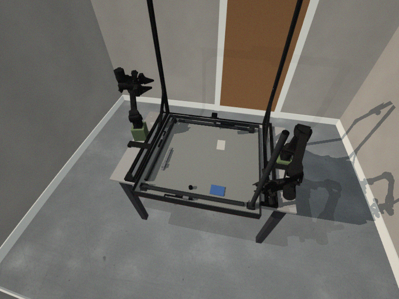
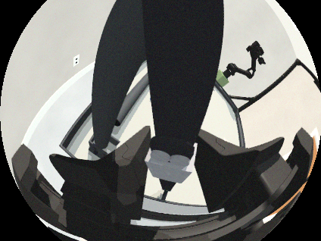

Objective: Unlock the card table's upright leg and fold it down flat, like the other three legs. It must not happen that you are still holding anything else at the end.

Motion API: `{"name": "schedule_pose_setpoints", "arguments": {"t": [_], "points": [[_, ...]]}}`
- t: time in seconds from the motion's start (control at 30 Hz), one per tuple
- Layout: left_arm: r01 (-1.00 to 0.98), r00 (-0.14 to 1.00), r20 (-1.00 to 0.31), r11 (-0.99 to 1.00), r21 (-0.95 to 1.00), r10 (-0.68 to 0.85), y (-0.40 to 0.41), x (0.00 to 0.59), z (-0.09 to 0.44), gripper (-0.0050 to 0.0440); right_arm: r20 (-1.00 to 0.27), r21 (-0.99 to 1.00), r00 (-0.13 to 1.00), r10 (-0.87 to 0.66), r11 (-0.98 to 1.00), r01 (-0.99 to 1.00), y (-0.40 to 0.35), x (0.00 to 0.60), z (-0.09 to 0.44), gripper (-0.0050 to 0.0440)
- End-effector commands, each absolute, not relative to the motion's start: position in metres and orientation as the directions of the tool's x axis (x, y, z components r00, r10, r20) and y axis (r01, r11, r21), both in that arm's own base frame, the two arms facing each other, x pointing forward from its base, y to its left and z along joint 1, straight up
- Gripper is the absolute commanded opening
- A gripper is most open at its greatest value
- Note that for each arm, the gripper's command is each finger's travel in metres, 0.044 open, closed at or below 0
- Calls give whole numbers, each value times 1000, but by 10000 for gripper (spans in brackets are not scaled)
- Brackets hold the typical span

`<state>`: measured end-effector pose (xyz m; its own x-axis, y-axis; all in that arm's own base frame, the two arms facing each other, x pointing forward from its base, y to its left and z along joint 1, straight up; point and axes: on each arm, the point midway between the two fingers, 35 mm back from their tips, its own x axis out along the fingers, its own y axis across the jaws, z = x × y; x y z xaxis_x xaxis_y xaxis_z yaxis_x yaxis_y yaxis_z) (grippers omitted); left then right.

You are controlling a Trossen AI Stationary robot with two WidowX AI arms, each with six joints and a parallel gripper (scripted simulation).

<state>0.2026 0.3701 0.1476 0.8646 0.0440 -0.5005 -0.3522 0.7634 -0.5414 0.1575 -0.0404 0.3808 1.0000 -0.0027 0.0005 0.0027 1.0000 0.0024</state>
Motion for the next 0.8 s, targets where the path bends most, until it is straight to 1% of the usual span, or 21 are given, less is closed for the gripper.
{"name": "schedule_pose_setpoints", "arguments": {"t": [0.0,0.17,0.23,0.37,0.43,0.47,0.77], "points": [[-351,865,-500,758,-550,38,370,203,144,123,0,0,1000,0,1000,0,-40,158,381,400],[-351,865,-500,758,-550,38,370,203,144,90,0,0,1000,0,1000,0,-40,158,381,400],[-351,865,-500,758,-550,38,370,203,144,90,0,0,1000,0,1000,0,-40,158,381,400],[-351,865,-500,758,-550,38,370,203,144,63,0,0,1000,0,1000,0,-40,158,381,400],[-351,865,-500,758,-550,38,369,203,143,15,0,0,1000,0,1000,0,-40,158,381,400],[-351,865,-500,758,-550,38,368,203,142,0,0,0,1000,0,1000,0,-40,158,381,400],[-351,865,-500,758,-550,38,357,203,126,0,0,0,1000,0,1000,0,-40,158,381,400]]}}
